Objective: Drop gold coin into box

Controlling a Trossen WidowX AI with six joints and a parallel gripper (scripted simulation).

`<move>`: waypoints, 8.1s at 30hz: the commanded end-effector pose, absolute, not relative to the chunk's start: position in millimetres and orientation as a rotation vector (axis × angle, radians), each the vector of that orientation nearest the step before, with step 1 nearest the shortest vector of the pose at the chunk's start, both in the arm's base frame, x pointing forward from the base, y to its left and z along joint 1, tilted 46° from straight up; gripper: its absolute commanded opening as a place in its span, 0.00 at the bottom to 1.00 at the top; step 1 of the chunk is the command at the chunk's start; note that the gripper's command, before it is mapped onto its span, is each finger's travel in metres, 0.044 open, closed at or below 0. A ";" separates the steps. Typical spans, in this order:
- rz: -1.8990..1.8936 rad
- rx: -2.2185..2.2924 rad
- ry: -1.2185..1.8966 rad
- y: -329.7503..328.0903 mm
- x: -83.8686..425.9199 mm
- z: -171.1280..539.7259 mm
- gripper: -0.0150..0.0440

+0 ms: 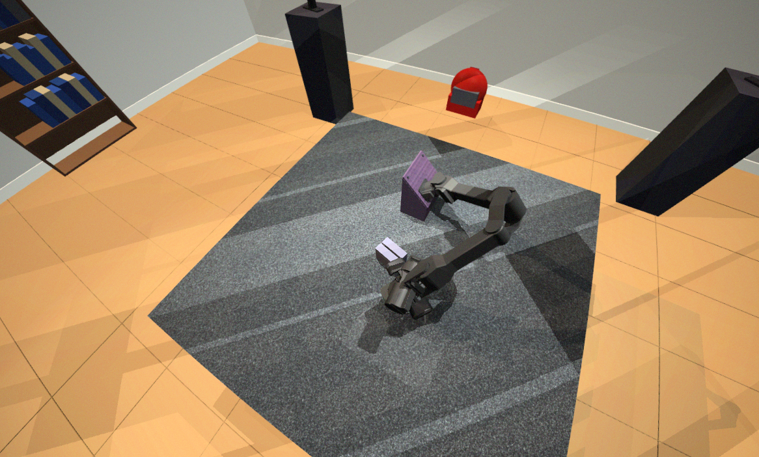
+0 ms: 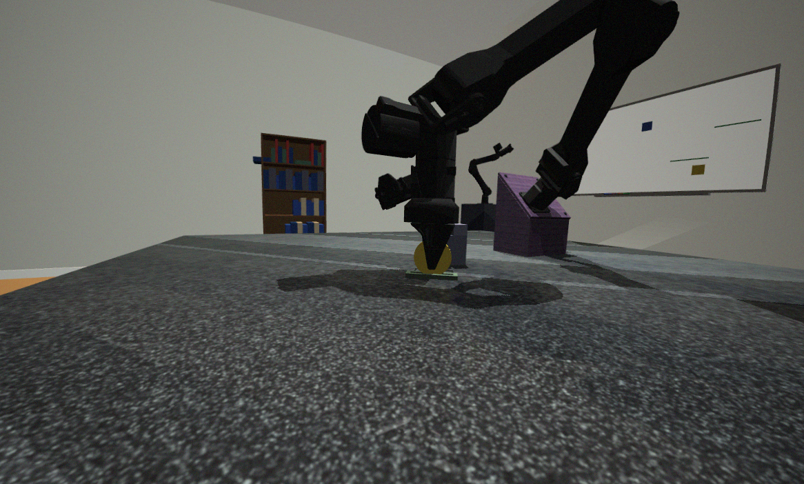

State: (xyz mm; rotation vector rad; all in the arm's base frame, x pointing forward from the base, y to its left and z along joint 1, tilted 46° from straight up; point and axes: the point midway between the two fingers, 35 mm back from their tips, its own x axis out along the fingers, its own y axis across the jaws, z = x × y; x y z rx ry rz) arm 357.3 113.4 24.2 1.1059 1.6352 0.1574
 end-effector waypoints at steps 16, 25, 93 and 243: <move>0.157 1.100 1.630 80.5 359.8 55.0 0.25; 0.157 1.100 1.631 64.3 358.1 71.0 0.25; -0.973 1.965 1.692 21.2 336.6 64.0 0.25; -0.977 1.978 1.689 -54.5 253.4 37.5 1.00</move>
